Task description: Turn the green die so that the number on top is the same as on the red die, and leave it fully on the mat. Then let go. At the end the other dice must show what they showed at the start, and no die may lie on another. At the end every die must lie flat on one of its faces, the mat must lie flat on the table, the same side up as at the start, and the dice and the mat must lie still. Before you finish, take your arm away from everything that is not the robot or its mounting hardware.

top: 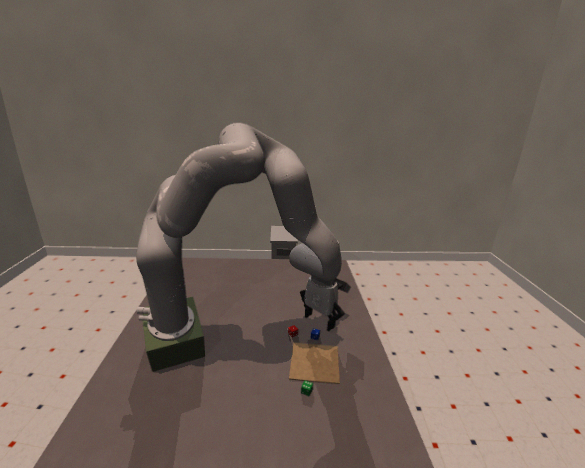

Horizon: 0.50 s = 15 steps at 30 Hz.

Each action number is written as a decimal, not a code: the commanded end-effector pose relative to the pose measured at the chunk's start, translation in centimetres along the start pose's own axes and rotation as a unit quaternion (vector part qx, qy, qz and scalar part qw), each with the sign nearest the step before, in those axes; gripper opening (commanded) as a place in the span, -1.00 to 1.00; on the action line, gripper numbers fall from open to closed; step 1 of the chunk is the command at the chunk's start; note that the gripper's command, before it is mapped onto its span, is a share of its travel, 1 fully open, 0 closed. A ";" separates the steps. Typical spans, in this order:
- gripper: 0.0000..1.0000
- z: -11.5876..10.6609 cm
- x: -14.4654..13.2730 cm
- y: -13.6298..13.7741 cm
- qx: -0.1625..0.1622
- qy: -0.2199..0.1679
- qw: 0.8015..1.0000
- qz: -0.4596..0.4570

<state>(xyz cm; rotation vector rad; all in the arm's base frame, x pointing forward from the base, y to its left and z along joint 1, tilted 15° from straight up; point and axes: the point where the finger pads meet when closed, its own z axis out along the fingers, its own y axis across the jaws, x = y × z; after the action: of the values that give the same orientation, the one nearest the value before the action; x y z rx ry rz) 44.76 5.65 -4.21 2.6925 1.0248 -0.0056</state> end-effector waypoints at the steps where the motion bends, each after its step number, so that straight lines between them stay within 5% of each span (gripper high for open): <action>1: 1.00 -0.1 0.1 0.1 -0.001 0.002 1.000 0.000; 15: 1.00 -0.1 -0.1 -0.4 -0.001 0.002 1.000 0.000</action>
<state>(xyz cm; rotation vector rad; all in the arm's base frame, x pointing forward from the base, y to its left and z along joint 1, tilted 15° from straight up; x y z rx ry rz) 44.71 5.67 -4.22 2.6926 1.0245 -0.0052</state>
